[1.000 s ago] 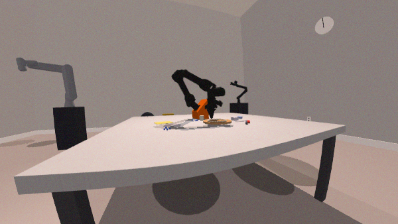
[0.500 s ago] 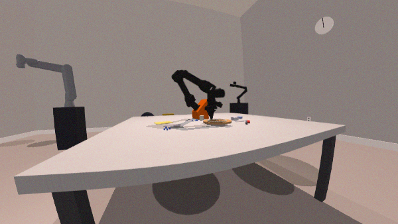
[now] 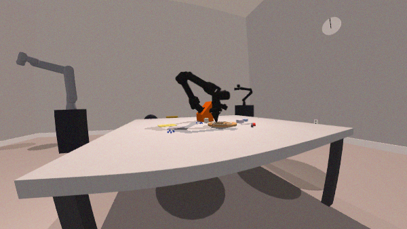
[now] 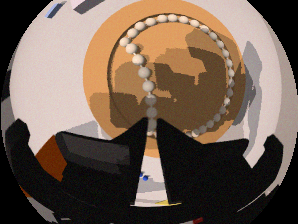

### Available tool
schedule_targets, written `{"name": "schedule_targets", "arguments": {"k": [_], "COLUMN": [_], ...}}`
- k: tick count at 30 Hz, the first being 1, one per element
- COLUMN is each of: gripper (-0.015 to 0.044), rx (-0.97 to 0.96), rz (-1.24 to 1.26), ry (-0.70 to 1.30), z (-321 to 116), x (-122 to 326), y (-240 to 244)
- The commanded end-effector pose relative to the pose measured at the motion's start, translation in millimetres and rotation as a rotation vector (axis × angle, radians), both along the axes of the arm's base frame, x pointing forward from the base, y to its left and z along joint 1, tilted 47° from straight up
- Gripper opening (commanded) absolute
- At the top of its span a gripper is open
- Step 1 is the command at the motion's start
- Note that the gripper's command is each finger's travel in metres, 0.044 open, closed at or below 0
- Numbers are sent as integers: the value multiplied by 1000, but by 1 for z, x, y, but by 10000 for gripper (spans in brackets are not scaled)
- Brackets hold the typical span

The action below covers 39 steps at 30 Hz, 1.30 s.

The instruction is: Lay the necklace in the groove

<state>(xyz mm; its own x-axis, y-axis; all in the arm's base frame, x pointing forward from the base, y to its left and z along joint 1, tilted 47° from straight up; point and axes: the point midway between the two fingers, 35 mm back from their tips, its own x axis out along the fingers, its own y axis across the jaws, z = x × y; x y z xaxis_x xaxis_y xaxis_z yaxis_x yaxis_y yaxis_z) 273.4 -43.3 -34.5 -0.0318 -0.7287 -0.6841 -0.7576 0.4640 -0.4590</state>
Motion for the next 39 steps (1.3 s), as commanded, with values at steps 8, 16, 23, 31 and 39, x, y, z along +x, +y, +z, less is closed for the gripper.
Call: {"name": "schedule_targets", "arguments": {"k": [8, 16, 23, 31, 39], "gripper": [0, 0, 0, 0, 0], "rx": [0, -5, -4, -4, -5], "rz": [0, 2, 2, 2, 2], "ry": [0, 5, 5, 6, 6], "z": [0, 5, 2, 2, -3], "x": [0, -1, -13, -13, -14], "y": [0, 4, 7, 6, 1]}}
